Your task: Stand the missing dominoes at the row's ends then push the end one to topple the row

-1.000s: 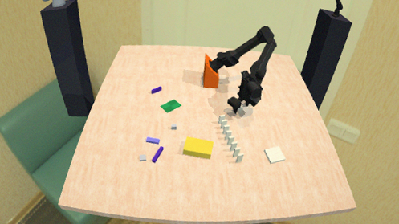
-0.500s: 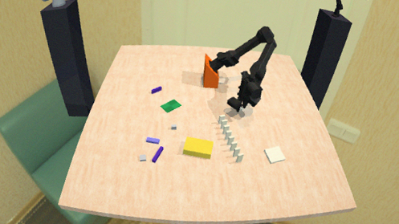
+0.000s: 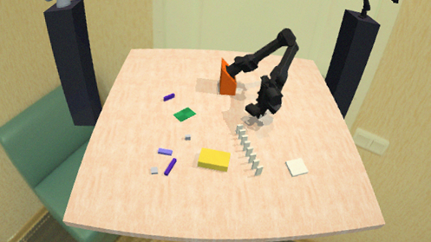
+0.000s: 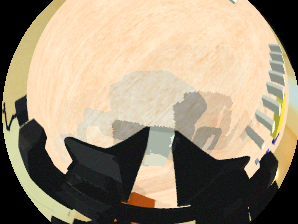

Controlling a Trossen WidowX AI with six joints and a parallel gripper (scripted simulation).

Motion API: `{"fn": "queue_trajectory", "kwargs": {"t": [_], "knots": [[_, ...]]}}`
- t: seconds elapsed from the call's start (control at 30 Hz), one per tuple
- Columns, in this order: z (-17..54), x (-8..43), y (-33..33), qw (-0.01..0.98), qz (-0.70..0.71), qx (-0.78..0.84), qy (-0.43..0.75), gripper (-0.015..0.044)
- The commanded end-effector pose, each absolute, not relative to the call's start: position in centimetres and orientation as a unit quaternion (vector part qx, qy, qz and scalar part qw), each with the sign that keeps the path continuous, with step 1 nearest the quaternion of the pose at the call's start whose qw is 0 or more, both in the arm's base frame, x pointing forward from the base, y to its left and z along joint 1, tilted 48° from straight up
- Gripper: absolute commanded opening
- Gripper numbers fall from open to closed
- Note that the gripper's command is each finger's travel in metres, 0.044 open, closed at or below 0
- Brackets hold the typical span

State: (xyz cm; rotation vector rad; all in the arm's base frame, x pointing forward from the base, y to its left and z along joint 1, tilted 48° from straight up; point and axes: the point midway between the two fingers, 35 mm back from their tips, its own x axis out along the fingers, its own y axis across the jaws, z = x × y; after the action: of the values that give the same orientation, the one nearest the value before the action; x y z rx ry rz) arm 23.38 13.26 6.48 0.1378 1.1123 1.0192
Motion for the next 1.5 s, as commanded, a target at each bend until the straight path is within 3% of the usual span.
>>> {"fn": "queue_trajectory", "kwargs": {"t": [0.0,0.43,0.73,1.07,1.47], "knots": [[8.8,23.4,10.8,0.731,0.461,0.062,0.499,0.0107],[16.7,22.4,2.1,0.730,0.460,0.061,0.502,0.0107],[17.2,22.5,2.5,0.729,0.451,0.071,0.509,0.0107],[24.6,21.4,9.3,0.697,0.333,0.228,0.593,0.0107],[24.5,21.4,9.5,0.699,0.329,0.223,0.594,0.0107]]}}
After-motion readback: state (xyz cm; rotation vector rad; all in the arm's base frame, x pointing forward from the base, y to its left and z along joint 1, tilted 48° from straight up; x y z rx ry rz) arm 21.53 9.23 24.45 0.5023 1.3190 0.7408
